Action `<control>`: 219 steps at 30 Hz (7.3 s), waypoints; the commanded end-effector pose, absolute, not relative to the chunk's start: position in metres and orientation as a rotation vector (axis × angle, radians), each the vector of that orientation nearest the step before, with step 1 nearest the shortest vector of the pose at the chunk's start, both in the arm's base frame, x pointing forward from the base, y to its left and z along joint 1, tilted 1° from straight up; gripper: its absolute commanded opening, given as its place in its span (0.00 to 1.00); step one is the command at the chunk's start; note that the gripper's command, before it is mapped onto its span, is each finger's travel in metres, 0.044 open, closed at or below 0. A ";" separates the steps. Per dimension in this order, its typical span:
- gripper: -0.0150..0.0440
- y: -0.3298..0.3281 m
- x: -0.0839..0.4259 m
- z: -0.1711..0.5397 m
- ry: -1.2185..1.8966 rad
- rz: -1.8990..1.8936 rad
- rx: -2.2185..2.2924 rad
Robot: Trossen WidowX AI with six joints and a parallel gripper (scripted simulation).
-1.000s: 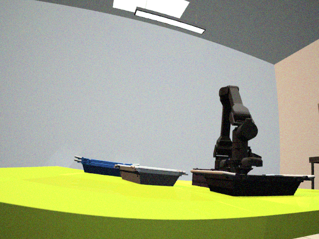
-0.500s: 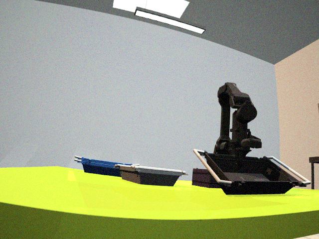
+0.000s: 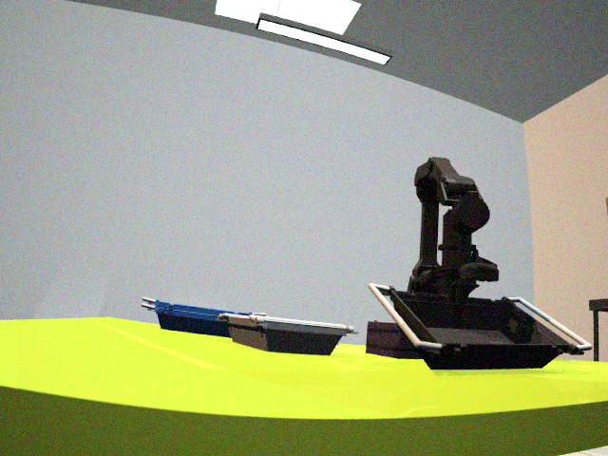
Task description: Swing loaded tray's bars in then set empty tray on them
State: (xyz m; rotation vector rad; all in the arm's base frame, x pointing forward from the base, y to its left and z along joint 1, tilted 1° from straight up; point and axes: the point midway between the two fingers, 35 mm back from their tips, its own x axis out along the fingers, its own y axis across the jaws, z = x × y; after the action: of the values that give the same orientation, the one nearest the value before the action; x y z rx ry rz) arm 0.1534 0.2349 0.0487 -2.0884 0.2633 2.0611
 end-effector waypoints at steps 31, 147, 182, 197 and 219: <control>0.25 0.262 0.170 0.104 0.230 2.036 -2.086; 0.25 0.087 0.314 0.151 0.877 1.550 -1.588; 0.25 -0.046 0.321 0.150 1.136 1.236 -1.269; 0.25 -0.077 0.315 0.149 1.188 1.158 -1.189; 0.25 -0.077 0.315 0.149 1.188 1.158 -1.189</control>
State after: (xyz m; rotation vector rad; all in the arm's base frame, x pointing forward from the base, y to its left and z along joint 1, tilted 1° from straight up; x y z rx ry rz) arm 0.3131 -0.0775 0.1454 -1.1815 1.2016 1.1743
